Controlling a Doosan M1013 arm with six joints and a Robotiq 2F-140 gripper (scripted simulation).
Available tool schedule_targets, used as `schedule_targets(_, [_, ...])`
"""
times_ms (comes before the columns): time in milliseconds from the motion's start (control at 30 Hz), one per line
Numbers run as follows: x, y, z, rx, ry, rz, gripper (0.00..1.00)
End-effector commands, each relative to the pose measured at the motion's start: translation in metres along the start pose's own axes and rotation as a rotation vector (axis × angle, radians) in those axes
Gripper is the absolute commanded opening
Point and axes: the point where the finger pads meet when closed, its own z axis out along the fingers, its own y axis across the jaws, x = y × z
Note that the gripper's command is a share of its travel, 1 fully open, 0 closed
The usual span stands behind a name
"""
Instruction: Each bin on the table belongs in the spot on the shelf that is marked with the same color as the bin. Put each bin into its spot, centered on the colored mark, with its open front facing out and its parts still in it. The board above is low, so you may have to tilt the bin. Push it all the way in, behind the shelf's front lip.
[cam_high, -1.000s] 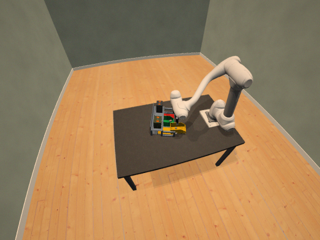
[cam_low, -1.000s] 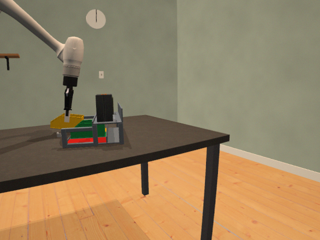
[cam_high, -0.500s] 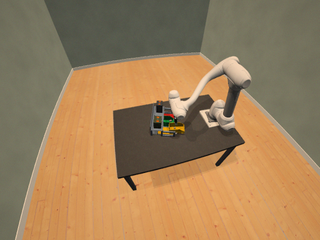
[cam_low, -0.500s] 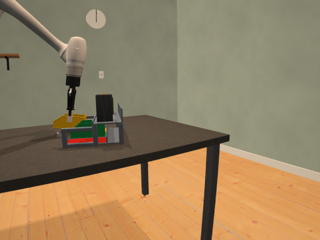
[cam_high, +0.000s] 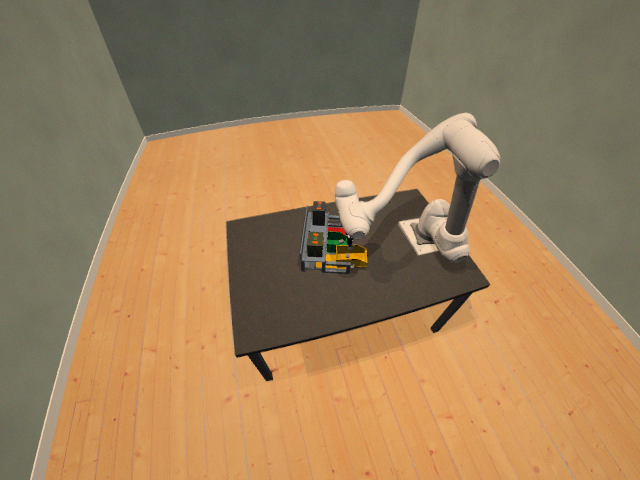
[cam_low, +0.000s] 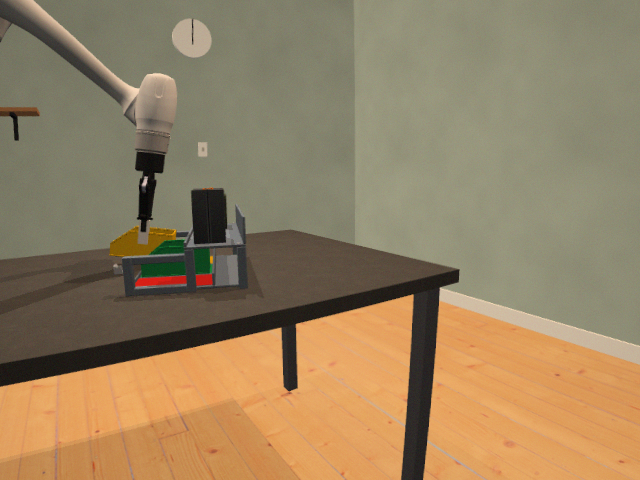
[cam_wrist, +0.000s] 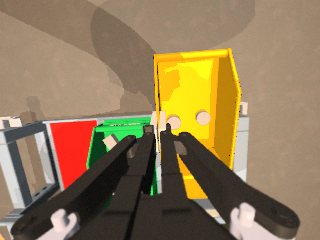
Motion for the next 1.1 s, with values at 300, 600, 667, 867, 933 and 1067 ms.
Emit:
schedule_targets(300, [-0.0048,0.0,-0.0008,0.0,0.0,0.0,0.1])
schedule_targets(600, [-0.0068,0.0,-0.0011,0.0,0.0,0.0,0.1])
schedule_targets(667, [-0.0069,0.0,-0.0011,0.0,0.0,0.0,0.1])
schedule_targets(867, [-0.0075,0.0,-0.0012,0.0,0.0,0.0,0.1])
schedule_targets(933, [-0.0075,0.0,-0.0012,0.0,0.0,0.0,0.1])
schedule_targets(1067, [-0.0076,0.0,-0.0012,0.0,0.0,0.0,0.1])
